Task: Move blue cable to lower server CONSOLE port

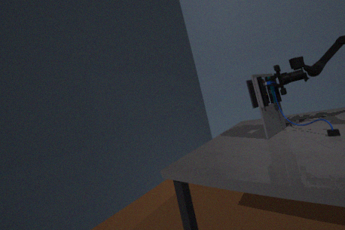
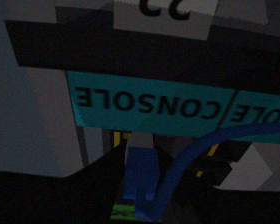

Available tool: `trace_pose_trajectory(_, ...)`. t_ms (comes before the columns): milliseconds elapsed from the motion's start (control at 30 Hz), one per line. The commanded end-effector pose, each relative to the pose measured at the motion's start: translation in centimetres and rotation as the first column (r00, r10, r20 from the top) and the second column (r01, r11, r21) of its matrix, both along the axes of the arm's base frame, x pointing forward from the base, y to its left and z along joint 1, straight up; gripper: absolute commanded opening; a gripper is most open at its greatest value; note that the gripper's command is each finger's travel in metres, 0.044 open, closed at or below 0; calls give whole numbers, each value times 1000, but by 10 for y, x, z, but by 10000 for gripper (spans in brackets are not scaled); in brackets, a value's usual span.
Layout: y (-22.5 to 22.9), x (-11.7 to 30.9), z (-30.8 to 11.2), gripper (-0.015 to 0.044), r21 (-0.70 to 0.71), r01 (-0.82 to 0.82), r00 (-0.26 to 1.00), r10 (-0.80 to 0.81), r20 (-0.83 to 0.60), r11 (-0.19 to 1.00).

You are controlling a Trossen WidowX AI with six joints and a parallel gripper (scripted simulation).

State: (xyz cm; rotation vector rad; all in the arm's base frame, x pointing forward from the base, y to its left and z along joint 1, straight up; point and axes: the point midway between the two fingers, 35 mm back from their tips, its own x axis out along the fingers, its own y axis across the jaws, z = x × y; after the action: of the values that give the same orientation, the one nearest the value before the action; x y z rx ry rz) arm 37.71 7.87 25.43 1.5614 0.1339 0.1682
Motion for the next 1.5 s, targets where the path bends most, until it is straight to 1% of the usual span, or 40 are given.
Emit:
trace_pose_trajectory(0, 0, 0, -1, 73, -1, 1, 1000, -1, -3, 1000)
trace_pose_trajectory(367, 0, 0, -1, 0, -1, 1, 1000, -1, -3, 1000)
trace_pose_trajectory(633, 0, 2, 0, 0, 6, 4, 1000, -4, 1, 1000)
trace_pose_trajectory(1467, 2, -14, -1, 0, 6, 4, 1000, -4, 0, 1000)
